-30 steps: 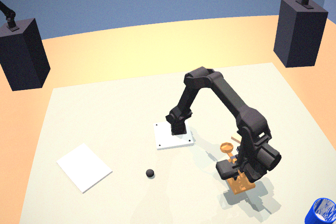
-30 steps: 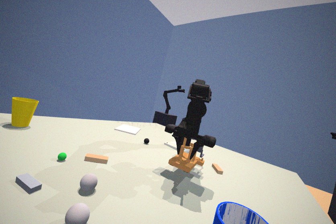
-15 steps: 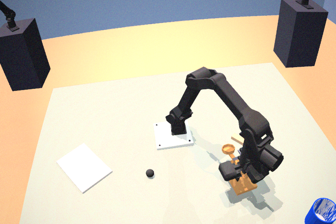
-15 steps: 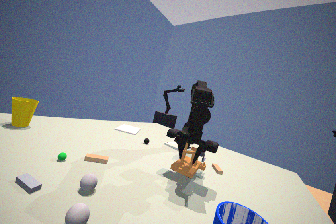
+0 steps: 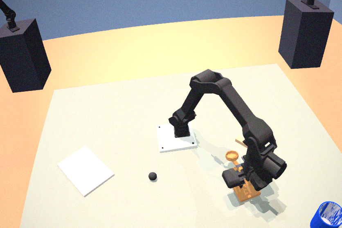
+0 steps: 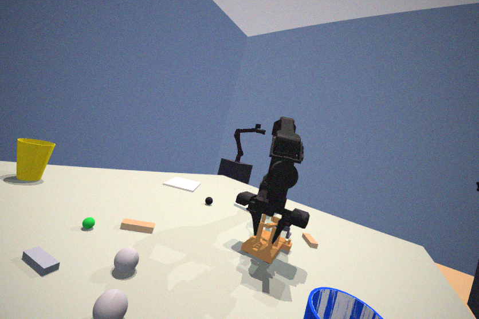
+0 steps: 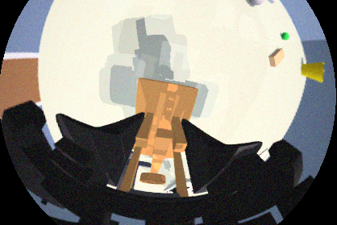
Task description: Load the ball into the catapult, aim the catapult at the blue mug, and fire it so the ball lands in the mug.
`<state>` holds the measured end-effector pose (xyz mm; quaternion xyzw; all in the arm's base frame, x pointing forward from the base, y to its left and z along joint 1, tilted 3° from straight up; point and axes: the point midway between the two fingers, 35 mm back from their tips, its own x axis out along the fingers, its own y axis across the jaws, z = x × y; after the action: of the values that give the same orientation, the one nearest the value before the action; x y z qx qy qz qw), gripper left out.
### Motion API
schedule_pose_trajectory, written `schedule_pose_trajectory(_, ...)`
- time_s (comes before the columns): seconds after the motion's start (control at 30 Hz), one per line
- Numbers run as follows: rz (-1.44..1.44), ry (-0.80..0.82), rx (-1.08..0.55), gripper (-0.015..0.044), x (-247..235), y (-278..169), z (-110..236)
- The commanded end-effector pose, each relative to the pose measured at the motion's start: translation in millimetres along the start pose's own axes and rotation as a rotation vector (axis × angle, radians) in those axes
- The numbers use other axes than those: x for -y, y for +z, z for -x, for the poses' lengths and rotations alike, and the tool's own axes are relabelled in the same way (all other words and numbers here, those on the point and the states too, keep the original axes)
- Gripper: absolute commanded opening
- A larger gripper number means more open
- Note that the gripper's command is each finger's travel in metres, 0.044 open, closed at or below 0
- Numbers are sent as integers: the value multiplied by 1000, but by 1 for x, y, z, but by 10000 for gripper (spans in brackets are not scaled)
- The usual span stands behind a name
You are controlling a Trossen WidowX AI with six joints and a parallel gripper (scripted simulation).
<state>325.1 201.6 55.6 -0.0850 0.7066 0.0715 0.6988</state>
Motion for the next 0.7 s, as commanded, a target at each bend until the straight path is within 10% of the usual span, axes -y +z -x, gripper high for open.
schedule_pose_trajectory(0.0,-3,1,6,0,0,0,-4)
schedule_pose_trajectory(0.27,0,1,3,0,0,0,-3)
schedule_pose_trajectory(0.67,0,1,3,315,0,0,-3)
